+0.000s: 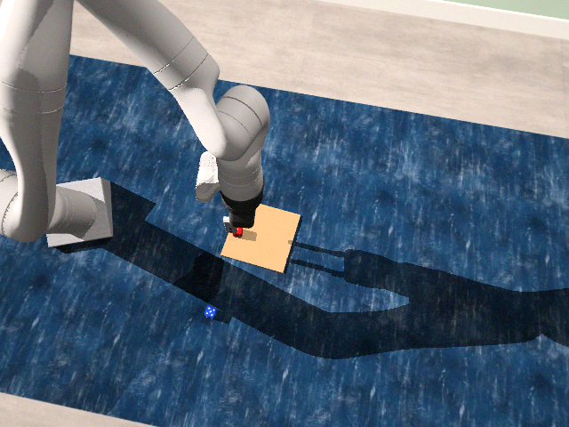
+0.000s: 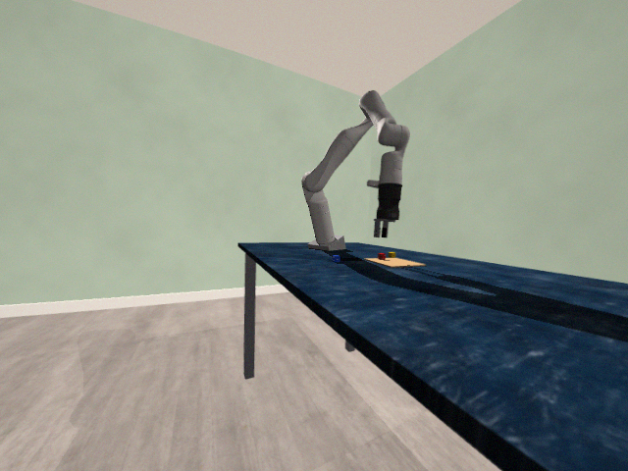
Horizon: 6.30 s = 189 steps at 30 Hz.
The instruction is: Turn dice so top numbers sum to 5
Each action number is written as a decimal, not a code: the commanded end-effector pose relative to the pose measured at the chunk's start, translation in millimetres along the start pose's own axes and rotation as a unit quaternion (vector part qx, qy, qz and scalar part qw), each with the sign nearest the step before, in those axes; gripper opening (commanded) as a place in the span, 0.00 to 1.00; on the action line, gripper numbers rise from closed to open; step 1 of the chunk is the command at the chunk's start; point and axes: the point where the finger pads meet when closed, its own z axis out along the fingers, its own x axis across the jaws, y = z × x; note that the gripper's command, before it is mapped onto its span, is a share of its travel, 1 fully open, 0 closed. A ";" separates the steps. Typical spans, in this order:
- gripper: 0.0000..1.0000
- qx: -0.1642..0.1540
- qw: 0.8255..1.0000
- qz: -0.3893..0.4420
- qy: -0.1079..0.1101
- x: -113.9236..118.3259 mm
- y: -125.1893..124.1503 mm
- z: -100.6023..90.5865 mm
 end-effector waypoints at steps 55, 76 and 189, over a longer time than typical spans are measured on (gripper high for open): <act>1.00 0.010 0.977 -0.214 -0.002 -66.4 -13.5 -11.3; 1.00 0.004 0.856 -0.516 0.002 -149.8 -26.0 -0.9; 0.70 -0.010 0.786 -0.619 0.000 -170.9 -24.7 54.6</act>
